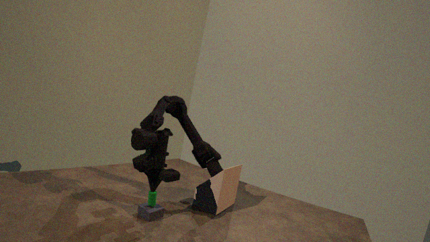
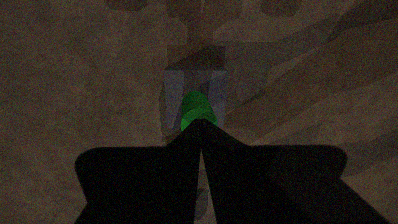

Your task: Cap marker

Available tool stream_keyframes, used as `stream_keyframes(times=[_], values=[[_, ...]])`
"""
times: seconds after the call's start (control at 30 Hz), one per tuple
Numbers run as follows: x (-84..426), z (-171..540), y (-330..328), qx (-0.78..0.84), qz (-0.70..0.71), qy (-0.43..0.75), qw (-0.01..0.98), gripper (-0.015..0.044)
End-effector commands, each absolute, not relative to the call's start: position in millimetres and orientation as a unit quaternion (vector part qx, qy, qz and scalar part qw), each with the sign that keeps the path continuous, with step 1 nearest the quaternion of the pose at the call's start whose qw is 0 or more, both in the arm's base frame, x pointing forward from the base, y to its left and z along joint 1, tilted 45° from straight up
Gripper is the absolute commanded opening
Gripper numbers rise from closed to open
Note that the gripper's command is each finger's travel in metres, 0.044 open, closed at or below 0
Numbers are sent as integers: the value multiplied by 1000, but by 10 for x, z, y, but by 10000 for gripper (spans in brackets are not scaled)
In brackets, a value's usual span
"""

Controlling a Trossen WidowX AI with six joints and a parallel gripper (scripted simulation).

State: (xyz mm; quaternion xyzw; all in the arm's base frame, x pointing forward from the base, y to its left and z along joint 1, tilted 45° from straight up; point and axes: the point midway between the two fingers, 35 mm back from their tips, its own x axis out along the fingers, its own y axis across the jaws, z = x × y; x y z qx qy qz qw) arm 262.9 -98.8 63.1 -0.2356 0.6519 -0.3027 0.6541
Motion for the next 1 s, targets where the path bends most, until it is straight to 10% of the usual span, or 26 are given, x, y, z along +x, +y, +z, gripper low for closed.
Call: stream_keyframes(times=[0.0, 0.53, 0.97], values=[[2635, 630, -978, -234, -302, 651, 656, 0], [2665, 1264, -348, -235, -301, 653, 654, 0], [2665, 1264, -348, -235, -301, 653, 654, 341]])
